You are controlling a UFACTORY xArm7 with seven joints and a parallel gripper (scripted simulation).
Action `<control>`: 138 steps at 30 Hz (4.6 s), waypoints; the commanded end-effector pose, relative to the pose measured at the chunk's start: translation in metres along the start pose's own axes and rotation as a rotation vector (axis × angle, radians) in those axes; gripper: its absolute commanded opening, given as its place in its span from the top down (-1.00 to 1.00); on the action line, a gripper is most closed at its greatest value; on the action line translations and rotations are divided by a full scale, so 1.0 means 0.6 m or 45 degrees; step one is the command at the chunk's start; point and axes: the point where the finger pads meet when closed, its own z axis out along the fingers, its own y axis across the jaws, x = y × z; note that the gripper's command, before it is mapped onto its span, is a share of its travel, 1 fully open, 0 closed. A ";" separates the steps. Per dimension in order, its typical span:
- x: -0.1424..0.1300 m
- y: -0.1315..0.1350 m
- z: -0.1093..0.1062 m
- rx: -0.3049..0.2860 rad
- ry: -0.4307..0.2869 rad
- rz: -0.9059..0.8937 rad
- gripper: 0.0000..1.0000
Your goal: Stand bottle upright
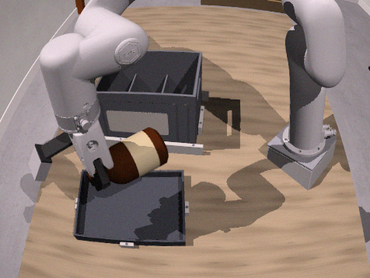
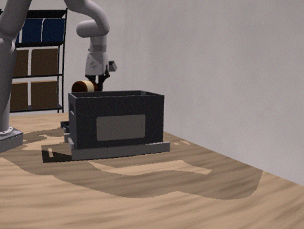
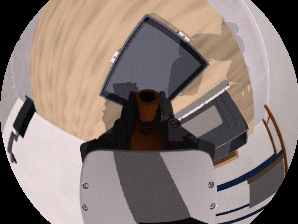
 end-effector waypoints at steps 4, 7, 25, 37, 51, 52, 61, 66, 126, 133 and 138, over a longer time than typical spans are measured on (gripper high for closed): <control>0.002 0.000 -0.019 -0.001 0.005 0.000 1.00; 0.002 0.000 -0.024 -0.001 0.005 0.000 1.00; 0.002 0.000 -0.045 -0.001 0.005 0.000 1.00; 0.002 0.000 -0.051 -0.001 0.005 0.000 1.00; 0.002 0.000 -0.053 -0.001 0.005 0.000 1.00; 0.002 0.000 -0.053 -0.001 0.005 0.000 1.00; 0.002 0.000 -0.053 -0.001 0.005 0.000 1.00; 0.002 0.000 -0.053 -0.001 0.005 0.000 1.00; 0.002 0.000 -0.053 0.000 0.005 0.521 1.00; 0.002 0.000 -0.053 0.000 0.005 0.626 1.00; 0.002 0.000 -0.053 0.001 0.005 0.660 1.00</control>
